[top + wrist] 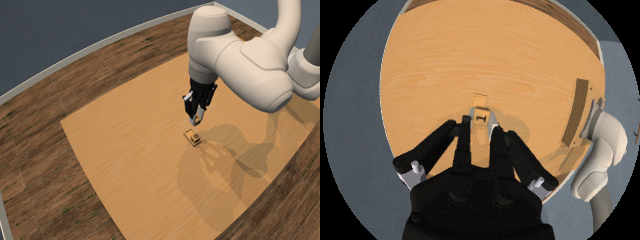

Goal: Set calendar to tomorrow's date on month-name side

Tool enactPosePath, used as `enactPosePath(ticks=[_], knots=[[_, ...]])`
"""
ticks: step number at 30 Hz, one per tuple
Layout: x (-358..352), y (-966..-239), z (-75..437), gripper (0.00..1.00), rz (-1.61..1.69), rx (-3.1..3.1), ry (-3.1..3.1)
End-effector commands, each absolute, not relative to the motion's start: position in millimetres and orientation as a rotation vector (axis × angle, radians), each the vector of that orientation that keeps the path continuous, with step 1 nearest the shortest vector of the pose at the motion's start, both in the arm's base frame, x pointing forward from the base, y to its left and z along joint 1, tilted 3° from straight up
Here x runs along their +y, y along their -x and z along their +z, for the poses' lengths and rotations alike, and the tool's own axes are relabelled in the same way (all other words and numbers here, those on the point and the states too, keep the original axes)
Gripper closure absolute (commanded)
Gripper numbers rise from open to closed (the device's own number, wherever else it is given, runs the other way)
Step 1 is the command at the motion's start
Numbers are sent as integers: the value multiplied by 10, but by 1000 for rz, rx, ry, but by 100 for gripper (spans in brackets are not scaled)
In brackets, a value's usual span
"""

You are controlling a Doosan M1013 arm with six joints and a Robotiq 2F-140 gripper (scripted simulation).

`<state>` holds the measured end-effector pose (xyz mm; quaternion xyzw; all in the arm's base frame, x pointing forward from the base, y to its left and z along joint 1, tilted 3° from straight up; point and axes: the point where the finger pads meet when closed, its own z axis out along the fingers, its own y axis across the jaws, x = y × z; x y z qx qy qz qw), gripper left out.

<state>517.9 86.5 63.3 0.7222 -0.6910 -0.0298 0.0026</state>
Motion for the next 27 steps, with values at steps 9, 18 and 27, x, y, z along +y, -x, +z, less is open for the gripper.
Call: enactPosePath(ticks=[9,18,27], knots=[[846,-5229,688,84,-81,-2160,-2278],[840,-5234,688,84,-80,-1852,-2543],[834,-5240,689,84,-79,-1512,-2767]])
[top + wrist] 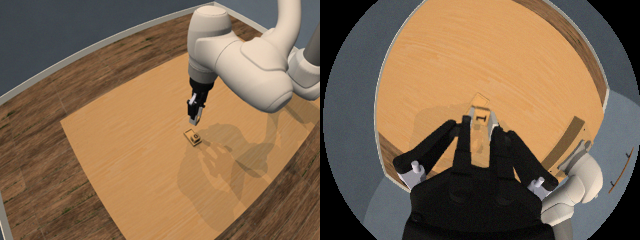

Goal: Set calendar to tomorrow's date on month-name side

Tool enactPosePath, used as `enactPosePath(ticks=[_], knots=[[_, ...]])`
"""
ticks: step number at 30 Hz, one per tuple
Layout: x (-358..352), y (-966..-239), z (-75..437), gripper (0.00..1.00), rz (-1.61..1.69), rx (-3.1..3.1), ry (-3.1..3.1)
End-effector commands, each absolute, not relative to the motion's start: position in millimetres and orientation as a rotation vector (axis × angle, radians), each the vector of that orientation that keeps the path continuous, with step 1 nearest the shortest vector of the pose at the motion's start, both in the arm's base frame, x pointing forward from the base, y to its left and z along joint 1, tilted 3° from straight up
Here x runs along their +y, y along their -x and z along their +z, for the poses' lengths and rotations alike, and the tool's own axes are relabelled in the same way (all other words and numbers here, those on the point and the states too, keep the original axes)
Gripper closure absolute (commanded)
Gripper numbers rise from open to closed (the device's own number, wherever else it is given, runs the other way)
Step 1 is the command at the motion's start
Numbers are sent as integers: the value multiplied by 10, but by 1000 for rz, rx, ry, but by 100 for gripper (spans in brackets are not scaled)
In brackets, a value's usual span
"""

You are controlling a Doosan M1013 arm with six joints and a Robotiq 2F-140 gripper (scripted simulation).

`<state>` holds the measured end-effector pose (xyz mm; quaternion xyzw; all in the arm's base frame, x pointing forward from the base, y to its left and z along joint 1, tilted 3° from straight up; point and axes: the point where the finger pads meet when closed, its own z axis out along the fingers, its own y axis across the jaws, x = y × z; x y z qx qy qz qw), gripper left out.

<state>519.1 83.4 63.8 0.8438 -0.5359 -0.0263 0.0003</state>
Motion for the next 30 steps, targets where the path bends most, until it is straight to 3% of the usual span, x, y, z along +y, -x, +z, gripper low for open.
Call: enactPosePath(ticks=[1,30], knots=[[834,-5241,689,84,-78,-1454,-2799],[813,-5261,691,84,-62,-99,-3173]])
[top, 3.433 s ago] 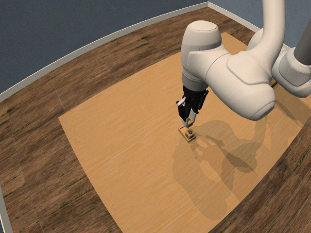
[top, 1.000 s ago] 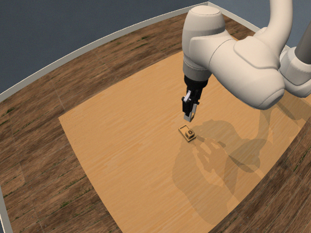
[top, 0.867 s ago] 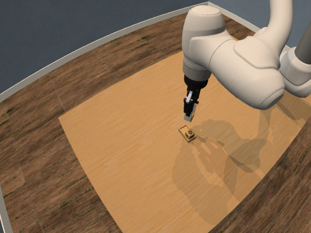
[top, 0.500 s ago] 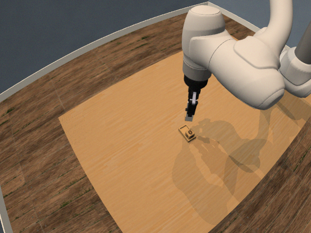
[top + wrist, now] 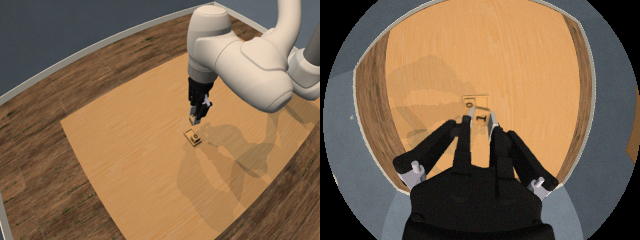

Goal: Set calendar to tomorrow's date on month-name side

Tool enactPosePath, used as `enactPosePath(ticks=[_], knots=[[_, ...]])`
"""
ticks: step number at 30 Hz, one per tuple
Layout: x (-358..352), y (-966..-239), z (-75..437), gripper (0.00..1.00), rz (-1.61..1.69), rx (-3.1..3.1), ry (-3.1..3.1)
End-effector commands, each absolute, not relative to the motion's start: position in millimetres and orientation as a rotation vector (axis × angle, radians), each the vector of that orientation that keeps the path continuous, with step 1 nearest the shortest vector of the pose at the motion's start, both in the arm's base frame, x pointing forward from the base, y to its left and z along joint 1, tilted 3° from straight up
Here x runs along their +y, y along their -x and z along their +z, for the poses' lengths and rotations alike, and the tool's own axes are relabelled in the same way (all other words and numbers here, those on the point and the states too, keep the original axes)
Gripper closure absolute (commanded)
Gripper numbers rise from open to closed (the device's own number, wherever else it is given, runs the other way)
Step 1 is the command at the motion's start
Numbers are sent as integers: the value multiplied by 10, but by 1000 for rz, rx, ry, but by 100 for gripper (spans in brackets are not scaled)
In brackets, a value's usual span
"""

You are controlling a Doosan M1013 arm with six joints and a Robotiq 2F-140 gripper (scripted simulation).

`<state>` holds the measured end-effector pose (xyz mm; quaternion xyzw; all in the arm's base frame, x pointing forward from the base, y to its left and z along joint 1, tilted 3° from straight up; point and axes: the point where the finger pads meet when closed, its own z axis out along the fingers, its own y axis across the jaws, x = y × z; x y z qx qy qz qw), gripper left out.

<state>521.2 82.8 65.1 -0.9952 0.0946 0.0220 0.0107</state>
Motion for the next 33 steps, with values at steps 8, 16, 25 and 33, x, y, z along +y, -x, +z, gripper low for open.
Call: enactPosePath(ticks=[8,16,25,33], knots=[[807,-5267,691,84,53,-343,3083],[802,-5272,692,84,46,-658,3029],[795,-5279,692,84,35,-1132,2881],[790,-5284,693,84,27,-1454,2730]])
